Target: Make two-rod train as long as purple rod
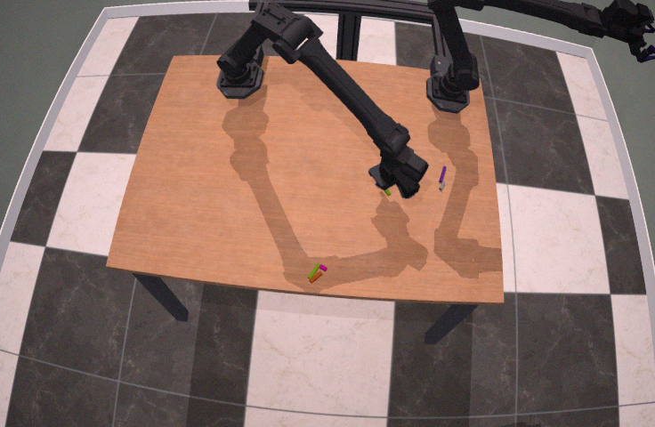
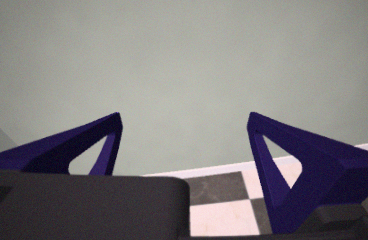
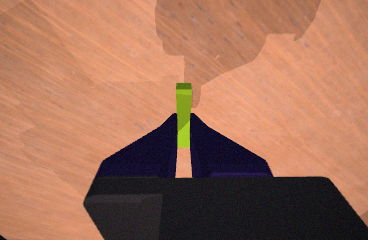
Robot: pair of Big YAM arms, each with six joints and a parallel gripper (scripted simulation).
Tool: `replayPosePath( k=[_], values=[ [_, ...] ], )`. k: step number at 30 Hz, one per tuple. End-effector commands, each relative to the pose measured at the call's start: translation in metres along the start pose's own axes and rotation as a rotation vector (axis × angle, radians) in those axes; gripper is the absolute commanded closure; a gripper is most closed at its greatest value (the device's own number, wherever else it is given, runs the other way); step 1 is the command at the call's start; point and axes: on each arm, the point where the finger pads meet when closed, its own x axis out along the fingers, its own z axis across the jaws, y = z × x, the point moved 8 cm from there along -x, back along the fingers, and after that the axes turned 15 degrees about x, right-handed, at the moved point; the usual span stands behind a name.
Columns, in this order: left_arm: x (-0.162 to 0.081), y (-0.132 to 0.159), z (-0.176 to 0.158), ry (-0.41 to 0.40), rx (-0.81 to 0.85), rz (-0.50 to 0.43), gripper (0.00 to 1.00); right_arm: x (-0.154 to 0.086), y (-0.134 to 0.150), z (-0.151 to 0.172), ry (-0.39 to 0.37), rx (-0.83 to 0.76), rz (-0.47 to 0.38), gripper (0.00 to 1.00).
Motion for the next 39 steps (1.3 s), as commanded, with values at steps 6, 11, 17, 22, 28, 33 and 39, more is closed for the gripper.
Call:
replayPosePath(
  k=[6,11,17,22,28,33,39],
  values=[
    [-0.005,-0.01,0.009,-0.028,-0.015,-0.038,0.0,-0.005,-0.01,0.002,-0.026,0.006,-0.041,0.96],
    [-0.005,-0.01,0.009,-0.028,-0.015,-0.038,0.0,0.005,-0.012,0.004,-0.021,0.005,-0.034,0.96],
    [-0.005,-0.01,0.009,-0.028,-0.015,-0.038,0.0,0.005,-0.011,0.004,-0.021,0.005,-0.034,0.96],
    [-0.005,-0.01,0.009,-0.028,-0.015,-0.038,0.0,0.005,-0.011,0.004,-0.021,0.005,-0.034,0.96],
    [-0.005,-0.01,0.009,-0.028,-0.015,-0.038,0.0,0.005,-0.011,0.004,-0.021,0.005,-0.034,0.96],
    [-0.005,-0.01,0.009,-0.028,-0.015,-0.038,0.0,0.005,-0.011,0.004,-0.021,0.005,-0.034,0.96],
    [-0.005,-0.01,0.009,-0.028,-0.015,-0.038,0.0,0.005,-0.011,0.004,-0.021,0.005,-0.034,0.96]
  ],
)
